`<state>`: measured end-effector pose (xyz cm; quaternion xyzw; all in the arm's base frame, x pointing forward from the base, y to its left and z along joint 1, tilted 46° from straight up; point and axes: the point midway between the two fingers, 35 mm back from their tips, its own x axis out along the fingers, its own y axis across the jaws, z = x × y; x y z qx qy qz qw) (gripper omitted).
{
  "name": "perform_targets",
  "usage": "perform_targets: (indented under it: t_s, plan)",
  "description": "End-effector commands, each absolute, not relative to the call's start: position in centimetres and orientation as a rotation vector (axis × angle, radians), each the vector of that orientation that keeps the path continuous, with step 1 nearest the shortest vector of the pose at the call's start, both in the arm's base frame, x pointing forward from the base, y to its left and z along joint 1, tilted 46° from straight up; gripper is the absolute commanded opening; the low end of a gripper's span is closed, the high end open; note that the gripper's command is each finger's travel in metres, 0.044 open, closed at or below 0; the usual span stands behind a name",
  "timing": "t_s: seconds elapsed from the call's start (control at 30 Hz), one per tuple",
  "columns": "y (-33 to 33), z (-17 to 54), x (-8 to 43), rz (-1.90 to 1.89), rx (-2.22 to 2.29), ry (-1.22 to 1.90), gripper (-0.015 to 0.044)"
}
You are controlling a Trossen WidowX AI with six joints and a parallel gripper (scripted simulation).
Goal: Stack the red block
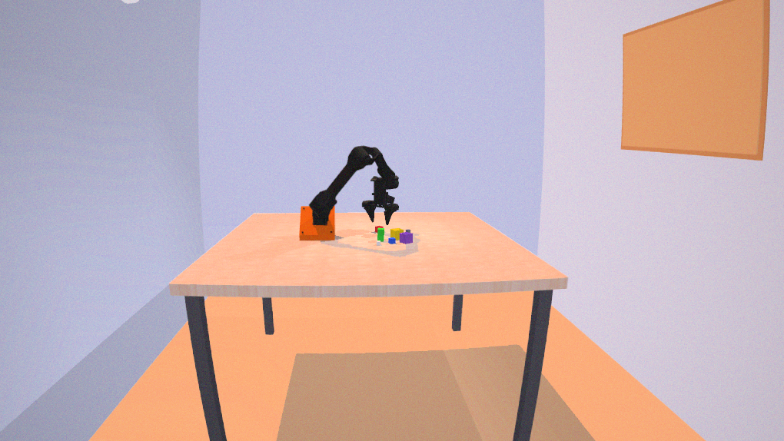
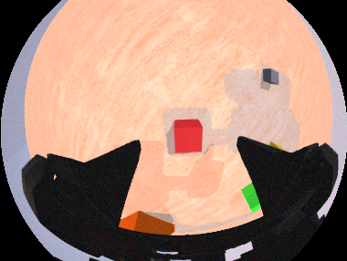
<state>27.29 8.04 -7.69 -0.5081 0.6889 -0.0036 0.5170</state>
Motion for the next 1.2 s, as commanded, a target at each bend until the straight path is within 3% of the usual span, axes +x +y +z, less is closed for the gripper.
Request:
perform_targets:
  t_s: [0.0,0.97,1.17]
  plan:
    - [7.4,-8.1,27.1,-0.009,-1.229,1.661,0.0440]
    - [5.7,-9.7,27.1,-0.011,-1.230,1.661,0.0440]
    - [5.7,-9.7,27.1,-0.011,-1.230,1.661,0.0282]
